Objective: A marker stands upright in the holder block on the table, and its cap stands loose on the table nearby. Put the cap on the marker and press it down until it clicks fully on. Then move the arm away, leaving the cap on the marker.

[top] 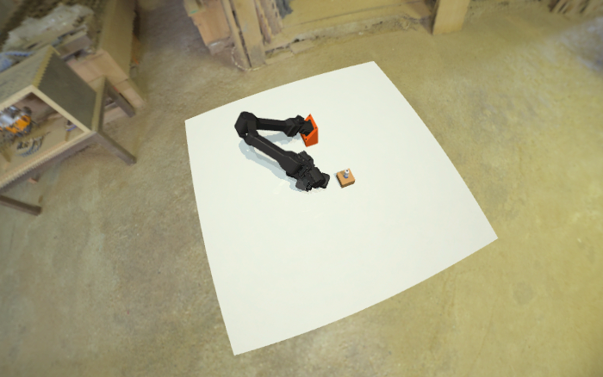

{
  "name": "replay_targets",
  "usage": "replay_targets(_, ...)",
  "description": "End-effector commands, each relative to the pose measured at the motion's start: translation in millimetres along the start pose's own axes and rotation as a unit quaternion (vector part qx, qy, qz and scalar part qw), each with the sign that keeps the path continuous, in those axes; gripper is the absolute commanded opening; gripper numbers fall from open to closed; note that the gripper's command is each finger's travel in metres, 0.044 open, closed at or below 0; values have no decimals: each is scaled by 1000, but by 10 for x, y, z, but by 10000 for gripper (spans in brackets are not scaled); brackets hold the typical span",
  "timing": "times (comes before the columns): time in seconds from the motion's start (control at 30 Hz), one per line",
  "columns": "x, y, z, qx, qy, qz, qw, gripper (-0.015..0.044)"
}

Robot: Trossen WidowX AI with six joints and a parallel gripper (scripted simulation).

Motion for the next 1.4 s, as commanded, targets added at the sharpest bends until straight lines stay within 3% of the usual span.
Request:
replay_targets(0.0, -4, 27, -7, -2, -3, -2, 1000, 196)
replay_targets(0.07, -4, 27, -7, -2, -3, -2, 1000, 144)
replay_targets(0.37, -2, 27, -4, -2, -3, -2, 1000, 84)
replay_targets(0.47, -1, -7, 1, -1, -3, -1, 1000, 5)
replay_targets(1.37, -17, -584, 19, -1, -3, 0, 1000, 0)
Point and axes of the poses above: the point midway between the two fingers, 35 mm back from their tips, its own y axis out along the fingers, its own z axis across the jaws, x = y × z, the point moved 6 cm from there along -y, back along the fingers, and after that the axes turned 7 degrees about y, right-handed, at the moved point
